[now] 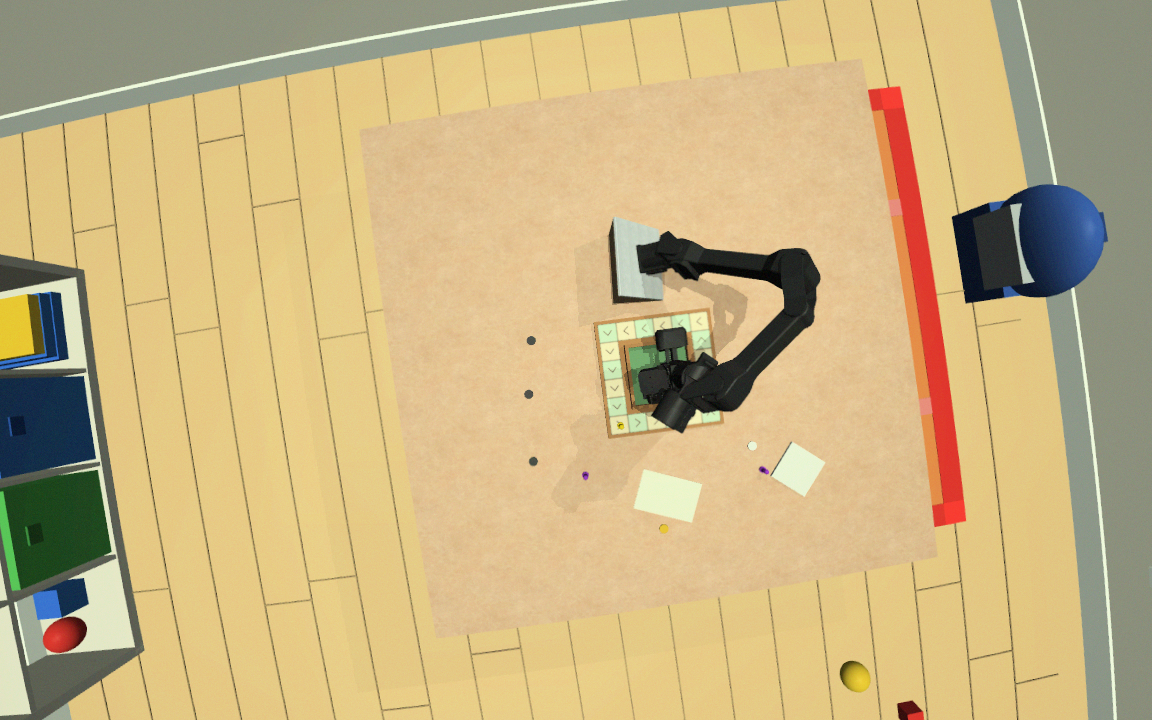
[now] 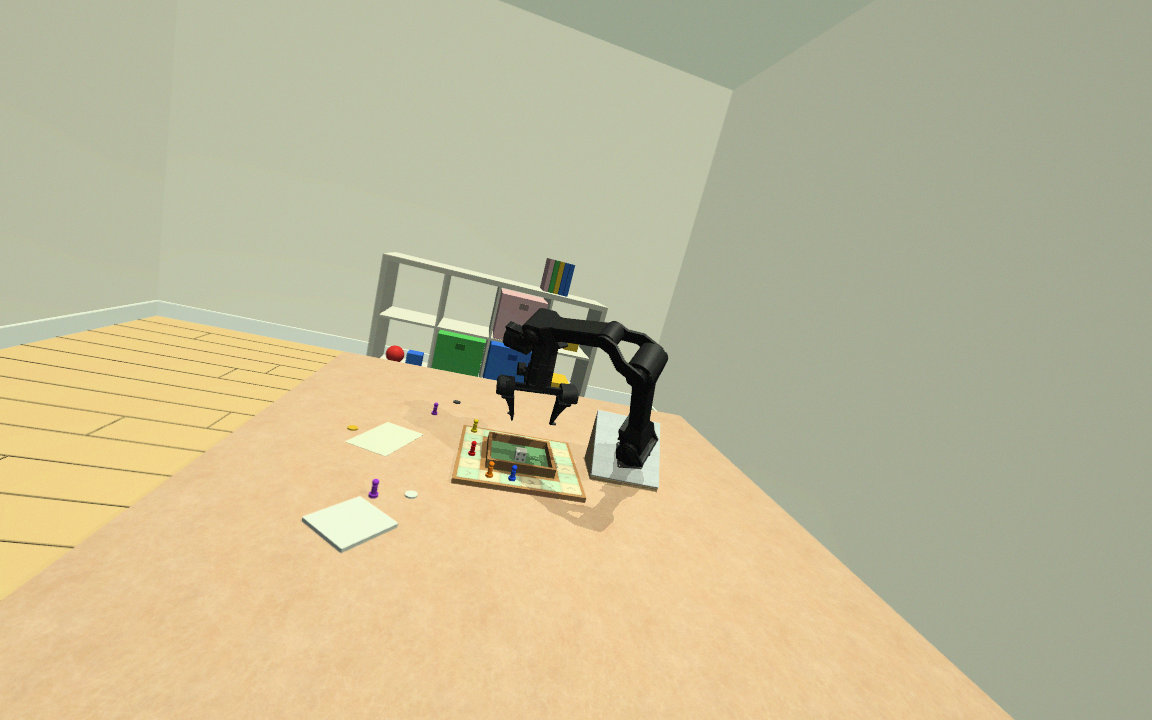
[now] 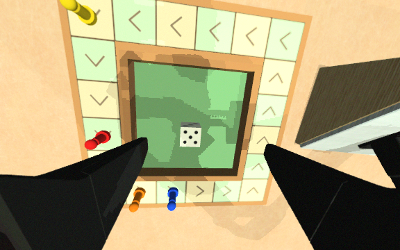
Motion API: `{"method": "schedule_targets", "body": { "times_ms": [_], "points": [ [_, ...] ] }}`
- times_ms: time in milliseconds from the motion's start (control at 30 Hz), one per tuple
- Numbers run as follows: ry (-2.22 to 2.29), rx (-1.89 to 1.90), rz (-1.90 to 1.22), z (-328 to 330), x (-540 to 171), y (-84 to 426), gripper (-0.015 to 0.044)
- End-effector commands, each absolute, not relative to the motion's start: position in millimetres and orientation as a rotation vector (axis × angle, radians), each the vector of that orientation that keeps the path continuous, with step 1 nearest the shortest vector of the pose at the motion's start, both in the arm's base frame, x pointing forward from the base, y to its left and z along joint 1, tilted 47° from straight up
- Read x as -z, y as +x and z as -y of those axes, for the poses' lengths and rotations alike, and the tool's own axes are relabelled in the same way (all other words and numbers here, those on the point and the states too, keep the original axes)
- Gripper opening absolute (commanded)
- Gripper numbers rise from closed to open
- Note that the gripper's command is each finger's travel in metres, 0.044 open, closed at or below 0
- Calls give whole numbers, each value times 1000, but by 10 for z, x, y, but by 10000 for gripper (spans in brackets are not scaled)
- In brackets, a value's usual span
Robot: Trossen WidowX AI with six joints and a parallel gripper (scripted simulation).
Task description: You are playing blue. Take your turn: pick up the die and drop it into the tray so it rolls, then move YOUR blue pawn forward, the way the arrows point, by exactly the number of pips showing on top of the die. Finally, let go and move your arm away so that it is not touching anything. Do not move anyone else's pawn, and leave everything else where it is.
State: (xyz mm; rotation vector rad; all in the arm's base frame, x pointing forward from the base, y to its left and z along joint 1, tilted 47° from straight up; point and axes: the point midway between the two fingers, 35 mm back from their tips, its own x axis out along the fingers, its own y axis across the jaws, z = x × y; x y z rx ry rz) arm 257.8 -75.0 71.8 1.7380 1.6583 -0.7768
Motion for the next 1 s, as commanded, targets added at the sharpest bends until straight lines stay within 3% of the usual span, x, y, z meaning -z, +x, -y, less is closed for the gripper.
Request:
{"method": "schedule_targets", "body": {
  "times_ms": [0, 67, 133, 367, 967],
  "points": [
    [1842, 656, -1670, 755, -737, 2639, 440],
    [1778, 749, -1671, 757, -695, 2578, 440],
    [1715, 652, -1673, 685, -749, 2624, 387],
    [1032, -251, -1534, -144, -1334, 2891, 204],
    [962, -335, -1504, -337, -1273, 2900, 200]
  ]
}}
